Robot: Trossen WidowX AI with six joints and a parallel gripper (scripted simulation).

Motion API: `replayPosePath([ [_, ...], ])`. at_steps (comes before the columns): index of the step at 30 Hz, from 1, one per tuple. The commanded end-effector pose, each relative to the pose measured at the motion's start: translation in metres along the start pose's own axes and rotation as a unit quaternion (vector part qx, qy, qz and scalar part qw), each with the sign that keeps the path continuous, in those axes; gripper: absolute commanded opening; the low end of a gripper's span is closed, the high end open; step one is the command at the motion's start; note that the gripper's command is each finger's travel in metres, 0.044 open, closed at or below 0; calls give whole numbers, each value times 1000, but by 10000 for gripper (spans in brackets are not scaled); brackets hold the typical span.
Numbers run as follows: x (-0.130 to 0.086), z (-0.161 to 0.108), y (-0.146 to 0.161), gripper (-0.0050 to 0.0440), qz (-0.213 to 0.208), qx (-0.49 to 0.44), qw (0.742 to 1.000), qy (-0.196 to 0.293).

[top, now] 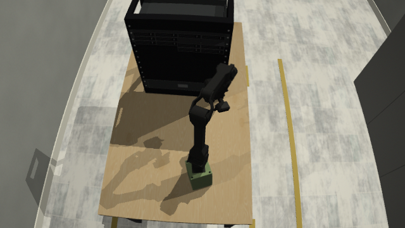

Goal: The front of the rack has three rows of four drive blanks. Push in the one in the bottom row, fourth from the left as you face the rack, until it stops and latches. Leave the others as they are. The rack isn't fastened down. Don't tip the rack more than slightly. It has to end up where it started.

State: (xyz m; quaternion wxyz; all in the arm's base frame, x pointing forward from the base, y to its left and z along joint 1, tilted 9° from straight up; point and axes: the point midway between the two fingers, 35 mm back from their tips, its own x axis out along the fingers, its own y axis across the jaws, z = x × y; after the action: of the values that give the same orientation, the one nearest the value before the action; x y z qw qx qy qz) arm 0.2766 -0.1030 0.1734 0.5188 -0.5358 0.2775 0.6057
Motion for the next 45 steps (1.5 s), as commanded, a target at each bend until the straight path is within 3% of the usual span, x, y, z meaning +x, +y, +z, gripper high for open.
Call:
replayPosePath([
  [1, -6, 1, -2, 400, -7, -4, 1000, 9],
  [17, -6, 1, -2, 400, -7, -4, 1000, 9],
  [18, -6, 1, -2, 440, -7, -4, 1000, 9],
  [45, -10, 4, -2, 440, -23, -2, 1000, 16],
])
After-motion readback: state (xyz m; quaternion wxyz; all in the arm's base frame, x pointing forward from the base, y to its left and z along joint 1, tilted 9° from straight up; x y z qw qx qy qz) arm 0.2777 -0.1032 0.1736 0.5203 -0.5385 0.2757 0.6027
